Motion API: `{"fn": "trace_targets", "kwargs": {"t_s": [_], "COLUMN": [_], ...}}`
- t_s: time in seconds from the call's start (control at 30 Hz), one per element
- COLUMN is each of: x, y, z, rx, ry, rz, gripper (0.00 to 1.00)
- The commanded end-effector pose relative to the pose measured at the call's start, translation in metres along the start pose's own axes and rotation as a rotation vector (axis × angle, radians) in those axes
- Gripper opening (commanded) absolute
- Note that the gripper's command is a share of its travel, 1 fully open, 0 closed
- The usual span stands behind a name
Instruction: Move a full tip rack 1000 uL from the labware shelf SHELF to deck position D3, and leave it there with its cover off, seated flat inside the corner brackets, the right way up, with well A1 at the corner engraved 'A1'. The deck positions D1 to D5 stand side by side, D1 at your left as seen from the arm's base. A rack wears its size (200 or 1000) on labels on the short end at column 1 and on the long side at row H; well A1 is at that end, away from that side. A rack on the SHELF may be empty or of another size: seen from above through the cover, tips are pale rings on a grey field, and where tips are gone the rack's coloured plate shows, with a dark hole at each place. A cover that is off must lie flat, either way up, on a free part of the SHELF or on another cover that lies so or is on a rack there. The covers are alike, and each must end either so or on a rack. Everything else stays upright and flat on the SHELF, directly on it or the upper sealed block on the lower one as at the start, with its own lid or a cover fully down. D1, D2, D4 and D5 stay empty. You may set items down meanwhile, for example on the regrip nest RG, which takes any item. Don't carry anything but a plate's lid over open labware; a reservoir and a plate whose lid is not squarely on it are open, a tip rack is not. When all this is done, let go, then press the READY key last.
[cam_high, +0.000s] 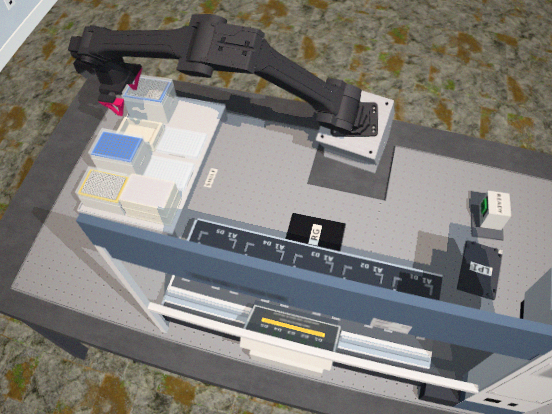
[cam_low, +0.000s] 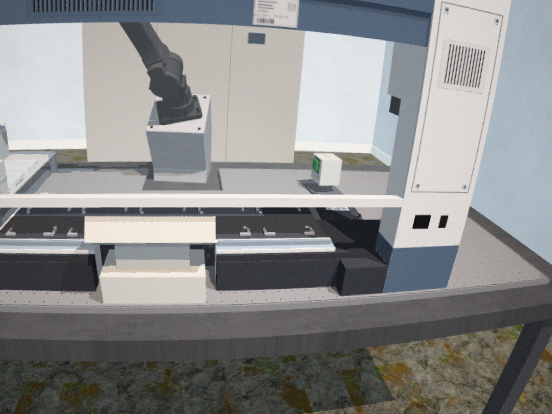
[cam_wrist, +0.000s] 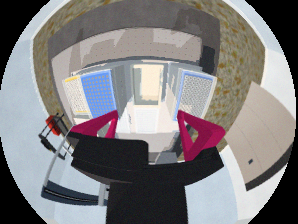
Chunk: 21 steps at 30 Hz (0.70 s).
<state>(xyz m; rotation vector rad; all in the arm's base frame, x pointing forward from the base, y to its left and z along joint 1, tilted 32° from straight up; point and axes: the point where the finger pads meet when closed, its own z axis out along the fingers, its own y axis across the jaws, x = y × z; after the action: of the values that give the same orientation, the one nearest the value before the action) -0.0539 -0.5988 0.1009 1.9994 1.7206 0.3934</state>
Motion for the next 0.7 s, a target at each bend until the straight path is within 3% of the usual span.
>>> {"fn": "trace_targets", "kwargs": {"t_s": [0.0,0.13,0.17,0.37,0.43,0.67], "x": [-0.012,-0.012,-0.004,-0.018,-0.018,-0.016], "y": [0.008,0.008,0.025,0.064,0.064,0.1], "z": [-0.02,-0.02,-0.017,-0.033,-0.033,-0.033], "rx": [0.004,0.004,0.003,0.003,0.003,-0.002], "ry": [-0.046,-0.046,-0.035,-0.066,-0.066,-0.066], "rz": [-0.006,-0.006,-0.011,-0.029,-0.029,-0.029], "gripper": [1.0,1.0,1.0,1.0,1.0,1.0]}}
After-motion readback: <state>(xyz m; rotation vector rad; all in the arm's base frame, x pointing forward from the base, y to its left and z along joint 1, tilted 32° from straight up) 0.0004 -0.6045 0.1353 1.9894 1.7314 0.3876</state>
